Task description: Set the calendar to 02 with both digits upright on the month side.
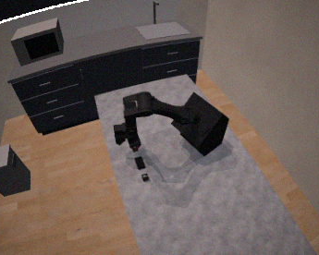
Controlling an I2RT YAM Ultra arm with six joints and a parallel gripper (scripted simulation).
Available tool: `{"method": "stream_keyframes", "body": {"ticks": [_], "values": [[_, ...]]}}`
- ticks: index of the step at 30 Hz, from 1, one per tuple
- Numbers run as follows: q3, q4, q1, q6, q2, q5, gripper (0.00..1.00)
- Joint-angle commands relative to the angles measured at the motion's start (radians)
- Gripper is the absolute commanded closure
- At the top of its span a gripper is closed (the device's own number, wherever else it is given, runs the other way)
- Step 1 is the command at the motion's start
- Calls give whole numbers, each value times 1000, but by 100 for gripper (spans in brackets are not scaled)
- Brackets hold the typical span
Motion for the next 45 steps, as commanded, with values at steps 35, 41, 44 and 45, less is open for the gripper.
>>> {"method": "stream_keyframes", "body": {"ticks": [35,41,44,45], "values": [[17,-392,-166,-151,-319,-93,73],[17,-392,-164,-150,-320,-92,73],[8,-397,-107,-101,-352,-57,73],[1,-400,-65,-66,-376,-31,73]]}}
